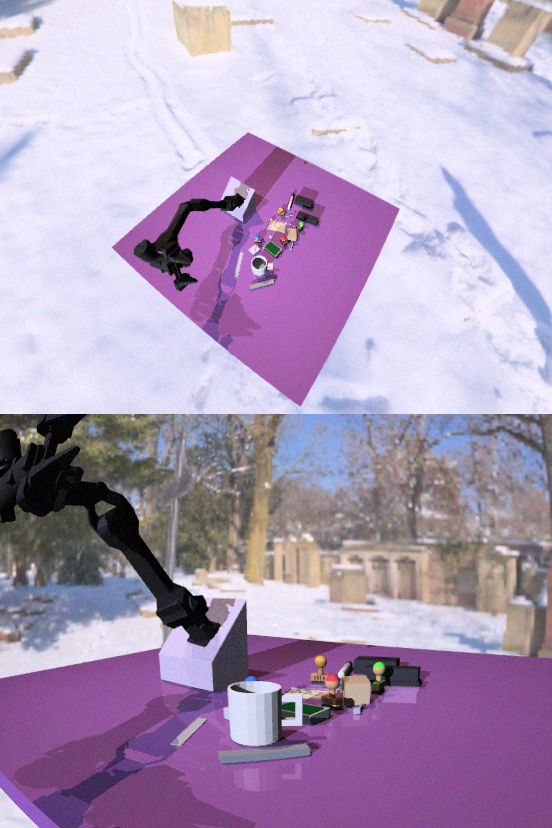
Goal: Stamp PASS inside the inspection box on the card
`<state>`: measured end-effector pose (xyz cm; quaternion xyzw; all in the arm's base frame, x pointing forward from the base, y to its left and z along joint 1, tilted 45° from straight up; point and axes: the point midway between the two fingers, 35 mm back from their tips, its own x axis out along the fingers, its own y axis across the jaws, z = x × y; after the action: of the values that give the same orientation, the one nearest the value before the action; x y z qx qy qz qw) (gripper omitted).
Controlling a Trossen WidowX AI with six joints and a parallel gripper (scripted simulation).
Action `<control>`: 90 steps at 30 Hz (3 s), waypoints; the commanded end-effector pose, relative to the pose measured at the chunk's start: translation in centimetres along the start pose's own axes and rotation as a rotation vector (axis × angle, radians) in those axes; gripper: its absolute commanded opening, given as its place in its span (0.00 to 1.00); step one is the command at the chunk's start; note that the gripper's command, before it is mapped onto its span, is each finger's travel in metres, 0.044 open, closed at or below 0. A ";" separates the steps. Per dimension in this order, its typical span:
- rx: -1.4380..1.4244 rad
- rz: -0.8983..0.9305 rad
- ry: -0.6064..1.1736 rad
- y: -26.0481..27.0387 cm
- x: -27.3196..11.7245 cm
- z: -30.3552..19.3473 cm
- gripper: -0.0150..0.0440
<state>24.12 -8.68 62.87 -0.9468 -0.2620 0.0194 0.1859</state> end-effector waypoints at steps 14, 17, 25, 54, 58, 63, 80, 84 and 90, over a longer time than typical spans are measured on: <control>0.603 -0.014 0.075 8.9 6.9 1.7 0.63; 0.818 0.008 0.076 11.8 9.7 3.4 0.63; 1.365 0.129 0.033 17.3 17.0 10.3 0.63; 2.212 1.737 0.688 18.4 27.4 57.2 0.63; 2.004 1.874 0.950 16.7 24.6 62.7 0.63; 1.648 1.835 1.282 14.1 20.1 68.4 0.63; 1.475 1.693 1.401 13.0 17.8 71.1 0.63; 1.475 1.693 1.401 13.6 17.7 71.4 0.63; 1.475 1.693 1.401 14.4 17.4 71.9 0.63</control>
<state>36.49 13.62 -7.77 -0.3011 0.6289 -0.2239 0.6809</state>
